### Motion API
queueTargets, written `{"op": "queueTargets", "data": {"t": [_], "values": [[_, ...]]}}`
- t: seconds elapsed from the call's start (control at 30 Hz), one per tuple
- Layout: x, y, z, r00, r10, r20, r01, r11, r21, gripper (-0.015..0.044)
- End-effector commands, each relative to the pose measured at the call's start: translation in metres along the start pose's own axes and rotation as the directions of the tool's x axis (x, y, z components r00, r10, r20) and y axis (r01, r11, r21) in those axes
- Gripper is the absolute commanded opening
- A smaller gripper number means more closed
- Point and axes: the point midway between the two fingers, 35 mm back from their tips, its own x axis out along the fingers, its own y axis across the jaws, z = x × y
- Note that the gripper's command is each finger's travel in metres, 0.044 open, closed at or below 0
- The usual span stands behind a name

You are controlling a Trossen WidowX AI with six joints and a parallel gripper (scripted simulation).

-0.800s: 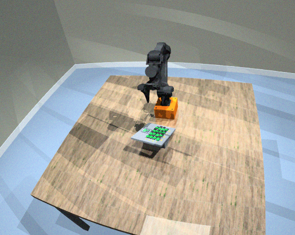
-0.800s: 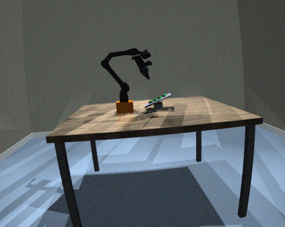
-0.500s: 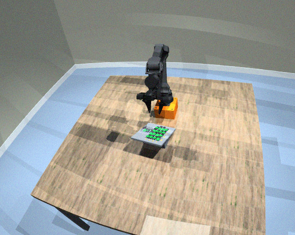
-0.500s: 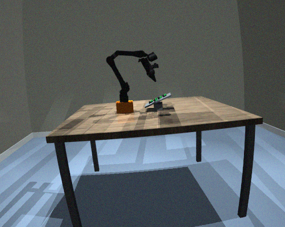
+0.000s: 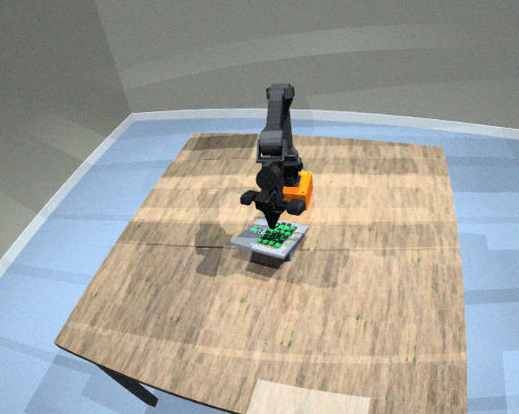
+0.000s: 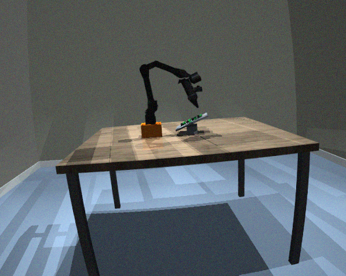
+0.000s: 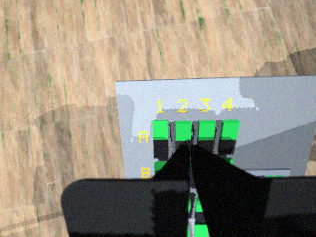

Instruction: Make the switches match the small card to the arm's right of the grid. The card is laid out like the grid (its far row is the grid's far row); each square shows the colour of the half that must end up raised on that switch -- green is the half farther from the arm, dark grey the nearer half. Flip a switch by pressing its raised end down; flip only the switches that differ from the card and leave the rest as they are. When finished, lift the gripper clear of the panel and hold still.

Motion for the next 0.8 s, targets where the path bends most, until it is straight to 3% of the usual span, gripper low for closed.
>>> {"op": "queueTargets", "data": {"t": [0.0,0.77], "values": [[0.020,-0.001,-0.003,1.000,-0.004,-0.027,0.004,1.000,-0.003,0.0000],[0.044,-0.001,-0.003,1.000,-0.004,-0.026,0.004,1.000,-0.003,0.0000]]}}
